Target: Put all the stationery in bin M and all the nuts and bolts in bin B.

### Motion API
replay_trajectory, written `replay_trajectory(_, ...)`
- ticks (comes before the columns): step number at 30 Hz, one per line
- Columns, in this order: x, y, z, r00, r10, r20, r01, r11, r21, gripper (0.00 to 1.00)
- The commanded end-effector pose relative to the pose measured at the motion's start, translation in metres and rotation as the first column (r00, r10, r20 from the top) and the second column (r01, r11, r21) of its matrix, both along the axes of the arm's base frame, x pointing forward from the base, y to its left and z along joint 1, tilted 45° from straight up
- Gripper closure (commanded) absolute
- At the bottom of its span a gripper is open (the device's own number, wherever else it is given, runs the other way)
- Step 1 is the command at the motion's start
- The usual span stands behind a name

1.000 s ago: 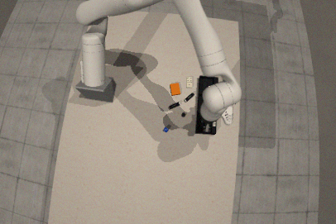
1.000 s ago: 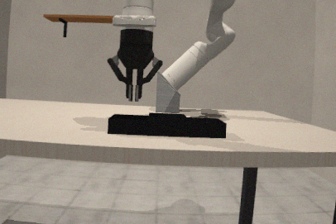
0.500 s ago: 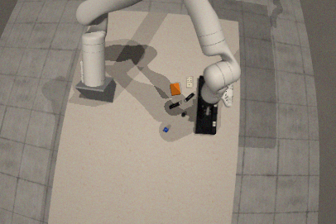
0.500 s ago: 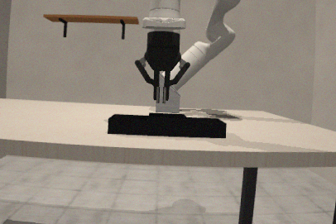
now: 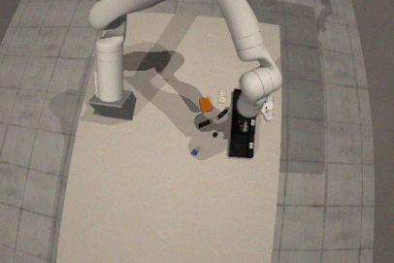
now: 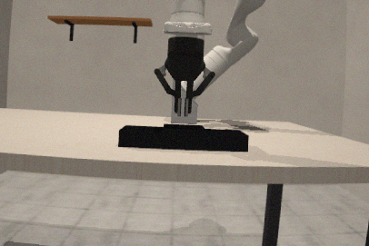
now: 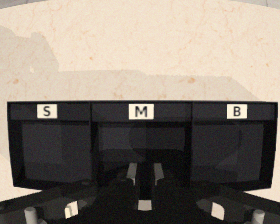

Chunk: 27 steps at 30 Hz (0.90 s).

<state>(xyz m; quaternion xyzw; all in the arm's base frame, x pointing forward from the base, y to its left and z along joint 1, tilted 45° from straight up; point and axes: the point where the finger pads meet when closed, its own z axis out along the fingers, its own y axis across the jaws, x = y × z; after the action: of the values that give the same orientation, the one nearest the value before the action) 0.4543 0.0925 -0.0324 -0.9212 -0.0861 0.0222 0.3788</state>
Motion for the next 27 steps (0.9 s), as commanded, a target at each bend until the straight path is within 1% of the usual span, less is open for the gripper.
replay_trajectory(1,-0.003,0.006,-0.006,1.000,0.003,-0.005,-0.003,1.000,0.002,0.91)
replay_trajectory(10,-0.005,0.023,-0.023,1.000,0.003,-0.005,-0.003,1.000,0.002,0.91)
replay_trajectory(12,-0.005,0.023,-0.023,1.000,0.003,-0.005,-0.003,1.000,0.002,0.91)
replay_trajectory(16,-0.007,0.029,-0.030,1.000,0.003,-0.005,-0.003,1.000,0.002,0.91)
replay_trajectory(27,-0.007,0.029,-0.030,1.000,0.003,-0.005,-0.003,1.000,0.002,0.91)
